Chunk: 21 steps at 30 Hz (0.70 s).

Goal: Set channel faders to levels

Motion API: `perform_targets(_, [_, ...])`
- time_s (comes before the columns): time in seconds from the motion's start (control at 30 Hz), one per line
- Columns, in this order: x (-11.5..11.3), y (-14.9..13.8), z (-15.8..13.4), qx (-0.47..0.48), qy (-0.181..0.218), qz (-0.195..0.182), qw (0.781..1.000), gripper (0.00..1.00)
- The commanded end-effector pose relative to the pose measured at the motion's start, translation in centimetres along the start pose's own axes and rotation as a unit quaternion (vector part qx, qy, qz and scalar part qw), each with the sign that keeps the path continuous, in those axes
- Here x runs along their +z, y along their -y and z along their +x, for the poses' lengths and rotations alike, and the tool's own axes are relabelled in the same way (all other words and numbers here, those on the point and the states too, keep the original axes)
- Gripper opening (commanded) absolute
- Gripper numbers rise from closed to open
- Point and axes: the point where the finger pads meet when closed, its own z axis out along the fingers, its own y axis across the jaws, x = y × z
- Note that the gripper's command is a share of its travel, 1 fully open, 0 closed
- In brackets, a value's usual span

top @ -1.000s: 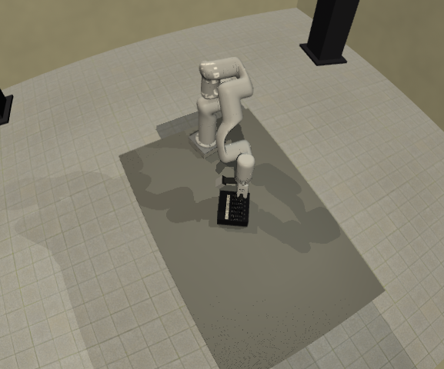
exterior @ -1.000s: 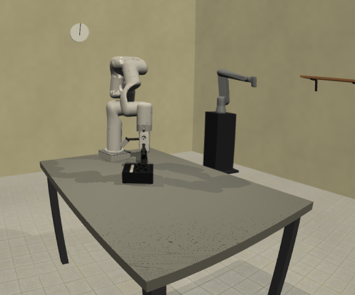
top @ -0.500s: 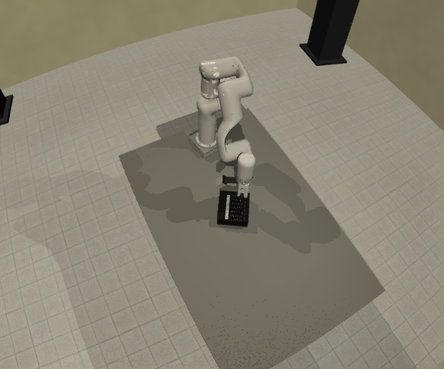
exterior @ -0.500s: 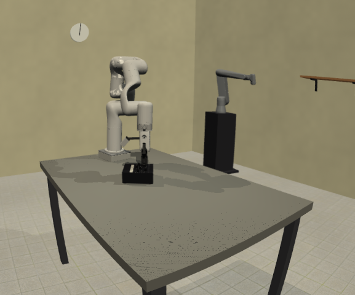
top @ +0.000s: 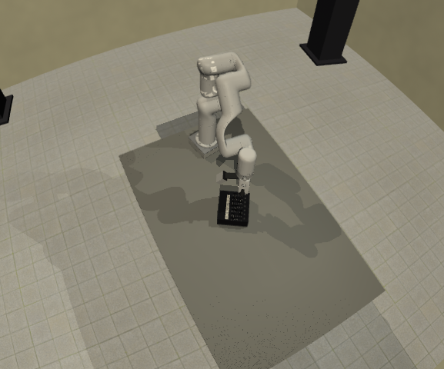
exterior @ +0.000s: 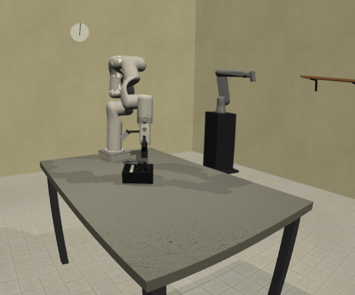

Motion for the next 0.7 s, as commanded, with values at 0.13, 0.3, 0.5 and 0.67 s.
perform_targets(0.13, [-0.36, 0.08, -0.04, 0.000, 0.001, 0.001, 1.000, 0.00])
perform_targets(0.3, [-0.36, 0.08, -0.04, 0.000, 0.001, 0.001, 1.000, 0.00])
perform_targets(0.5, [-0.43, 0.08, -0.04, 0.000, 0.001, 0.001, 1.000, 1.00])
perform_targets(0.67, [-1.33, 0.08, -0.04, 0.000, 0.001, 0.001, 1.000, 1.00])
